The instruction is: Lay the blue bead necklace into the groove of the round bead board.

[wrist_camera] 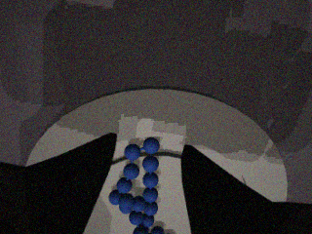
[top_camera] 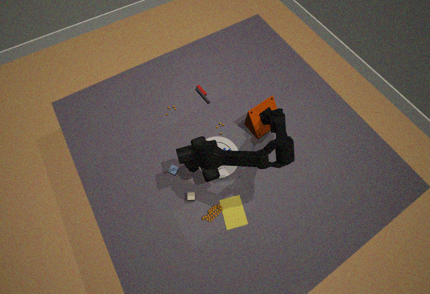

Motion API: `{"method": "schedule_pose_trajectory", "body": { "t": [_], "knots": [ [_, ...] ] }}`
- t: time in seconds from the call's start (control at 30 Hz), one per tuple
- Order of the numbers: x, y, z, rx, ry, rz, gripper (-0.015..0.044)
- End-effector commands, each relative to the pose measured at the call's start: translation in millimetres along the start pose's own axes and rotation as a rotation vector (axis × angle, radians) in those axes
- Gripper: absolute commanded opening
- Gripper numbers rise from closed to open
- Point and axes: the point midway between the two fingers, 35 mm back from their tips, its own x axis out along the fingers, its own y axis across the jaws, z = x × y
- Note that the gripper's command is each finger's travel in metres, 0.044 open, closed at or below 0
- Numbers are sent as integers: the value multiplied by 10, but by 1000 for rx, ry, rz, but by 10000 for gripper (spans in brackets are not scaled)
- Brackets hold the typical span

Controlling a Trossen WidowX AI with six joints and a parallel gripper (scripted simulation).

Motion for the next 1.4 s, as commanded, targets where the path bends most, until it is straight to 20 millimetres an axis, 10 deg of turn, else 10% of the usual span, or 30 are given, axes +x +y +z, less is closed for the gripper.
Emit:
{"method": "schedule_pose_trajectory", "body": {
  "t": [0.0, 0.17, 1.37],
  "knots": [
    [-2, -1, -1, 0, 0, 0, 315],
    [-99, -8, -14, 7, 7, 0, 440],
    [-139, -4, -20, 10, 10, 0, 440]
  ]
}}
